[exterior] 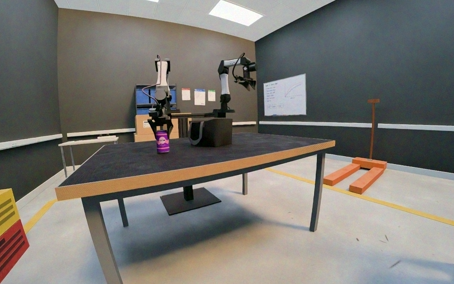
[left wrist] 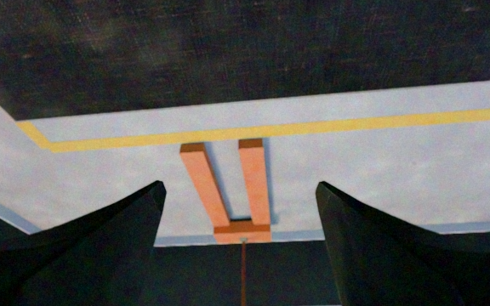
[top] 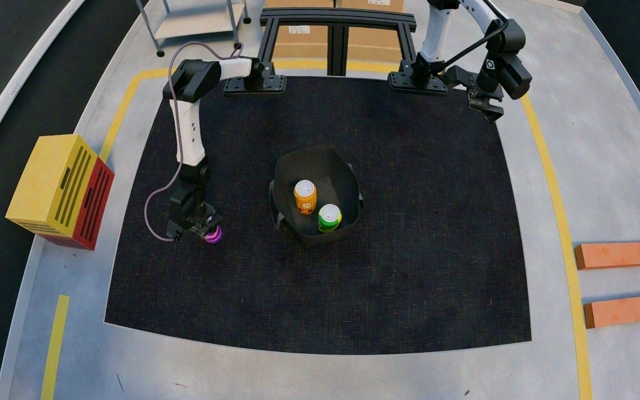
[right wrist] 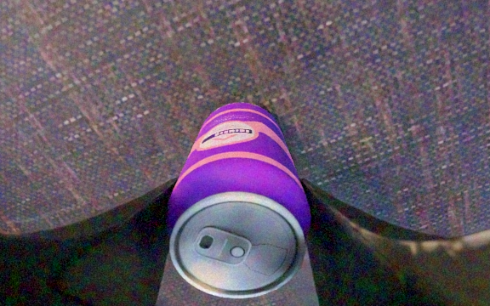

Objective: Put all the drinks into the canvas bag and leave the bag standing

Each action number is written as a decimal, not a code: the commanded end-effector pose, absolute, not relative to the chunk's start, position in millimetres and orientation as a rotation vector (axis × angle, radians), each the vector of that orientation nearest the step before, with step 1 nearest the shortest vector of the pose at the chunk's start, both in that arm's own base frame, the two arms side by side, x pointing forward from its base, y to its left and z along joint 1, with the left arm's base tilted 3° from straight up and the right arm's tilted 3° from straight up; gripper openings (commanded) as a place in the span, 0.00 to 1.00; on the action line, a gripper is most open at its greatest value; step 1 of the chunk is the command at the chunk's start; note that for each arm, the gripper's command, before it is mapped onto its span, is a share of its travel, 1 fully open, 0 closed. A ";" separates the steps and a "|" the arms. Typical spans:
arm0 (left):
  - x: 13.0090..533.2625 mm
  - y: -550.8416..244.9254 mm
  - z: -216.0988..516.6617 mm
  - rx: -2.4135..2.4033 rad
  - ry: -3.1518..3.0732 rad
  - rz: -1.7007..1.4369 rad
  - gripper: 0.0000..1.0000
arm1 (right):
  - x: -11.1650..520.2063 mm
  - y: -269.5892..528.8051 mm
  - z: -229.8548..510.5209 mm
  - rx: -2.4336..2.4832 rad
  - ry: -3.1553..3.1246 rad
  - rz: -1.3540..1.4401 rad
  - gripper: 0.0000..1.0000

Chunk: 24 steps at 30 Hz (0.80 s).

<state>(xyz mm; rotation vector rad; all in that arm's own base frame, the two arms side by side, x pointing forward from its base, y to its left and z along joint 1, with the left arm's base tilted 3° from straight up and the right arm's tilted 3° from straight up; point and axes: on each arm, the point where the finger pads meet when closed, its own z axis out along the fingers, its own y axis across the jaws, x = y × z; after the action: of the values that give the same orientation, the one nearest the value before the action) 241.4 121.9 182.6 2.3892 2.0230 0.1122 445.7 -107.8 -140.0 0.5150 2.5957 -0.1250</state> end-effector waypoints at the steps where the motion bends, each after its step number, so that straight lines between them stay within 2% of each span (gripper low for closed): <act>1: 243.2 123.8 182.6 2.403 2.015 0.117 0.91 | 462.3 -117.8 -121.8 0.537 2.534 -0.134 0.75; 24: 243.2 123.8 182.6 2.403 2.015 0.117 0.91 | 462.3 -117.7 -121.8 0.536 2.534 -0.134 0.73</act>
<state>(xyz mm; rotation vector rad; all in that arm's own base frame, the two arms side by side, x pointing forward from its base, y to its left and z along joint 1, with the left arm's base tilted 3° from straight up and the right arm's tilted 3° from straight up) 241.4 121.9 182.6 2.3894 2.0227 0.1122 445.7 -107.8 -140.0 0.5150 2.5957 -0.1250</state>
